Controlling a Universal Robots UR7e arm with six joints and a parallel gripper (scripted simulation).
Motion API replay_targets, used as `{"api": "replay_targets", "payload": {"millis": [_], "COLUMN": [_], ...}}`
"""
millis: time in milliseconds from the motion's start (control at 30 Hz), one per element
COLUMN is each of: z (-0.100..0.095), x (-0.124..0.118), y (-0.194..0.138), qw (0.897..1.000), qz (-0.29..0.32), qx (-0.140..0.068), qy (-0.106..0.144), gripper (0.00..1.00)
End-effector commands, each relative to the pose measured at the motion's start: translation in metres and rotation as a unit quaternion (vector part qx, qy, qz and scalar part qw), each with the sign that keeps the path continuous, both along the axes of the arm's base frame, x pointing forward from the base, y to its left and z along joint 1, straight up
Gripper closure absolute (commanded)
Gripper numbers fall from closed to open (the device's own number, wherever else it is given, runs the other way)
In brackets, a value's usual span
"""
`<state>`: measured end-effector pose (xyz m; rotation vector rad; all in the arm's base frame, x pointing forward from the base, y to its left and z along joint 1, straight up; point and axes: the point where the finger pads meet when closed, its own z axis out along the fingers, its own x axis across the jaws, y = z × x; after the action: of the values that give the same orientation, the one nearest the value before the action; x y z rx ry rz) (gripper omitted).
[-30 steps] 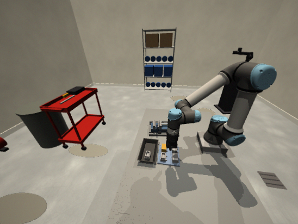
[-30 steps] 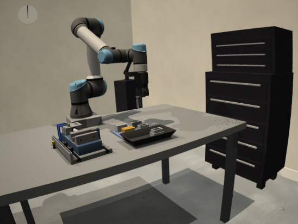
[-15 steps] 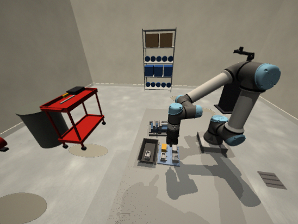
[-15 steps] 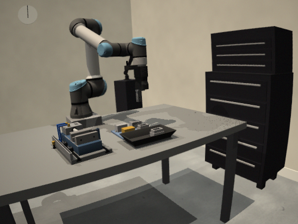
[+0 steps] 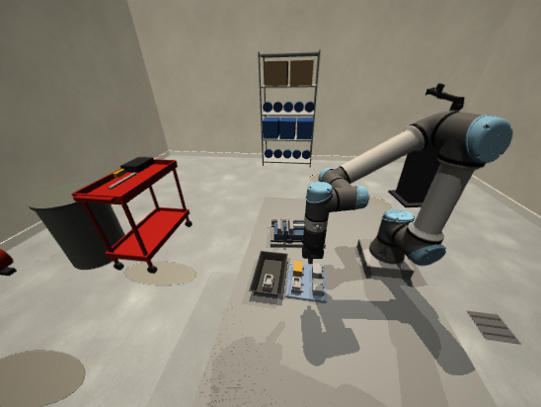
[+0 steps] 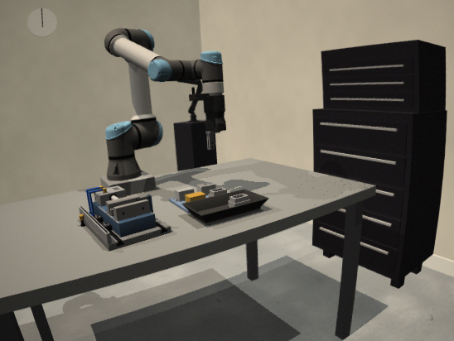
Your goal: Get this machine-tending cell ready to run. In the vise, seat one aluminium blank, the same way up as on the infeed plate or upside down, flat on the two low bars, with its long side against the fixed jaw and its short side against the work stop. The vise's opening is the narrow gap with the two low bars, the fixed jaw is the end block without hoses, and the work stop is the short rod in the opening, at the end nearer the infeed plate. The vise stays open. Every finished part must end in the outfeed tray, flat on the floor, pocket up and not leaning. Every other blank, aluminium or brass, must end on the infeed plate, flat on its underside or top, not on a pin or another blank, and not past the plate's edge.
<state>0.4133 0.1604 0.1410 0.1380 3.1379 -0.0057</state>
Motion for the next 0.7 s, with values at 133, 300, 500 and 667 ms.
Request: {"api": "replay_targets", "payload": {"millis": [133,300,500,667], "z": [0.002,0.006,0.007,0.005], "x": [0.006,0.046,0.108,0.138], "y": [-0.001,-0.007,-0.019,-0.027], "qw": [1.0,1.0,1.0,1.0], "qz": [0.0,0.0,0.0,0.0], "qx": [0.0,0.0,0.0,0.0], "qy": [0.0,0.0,0.0,0.0], "gripper": [1.0,1.0,1.0,1.0]}}
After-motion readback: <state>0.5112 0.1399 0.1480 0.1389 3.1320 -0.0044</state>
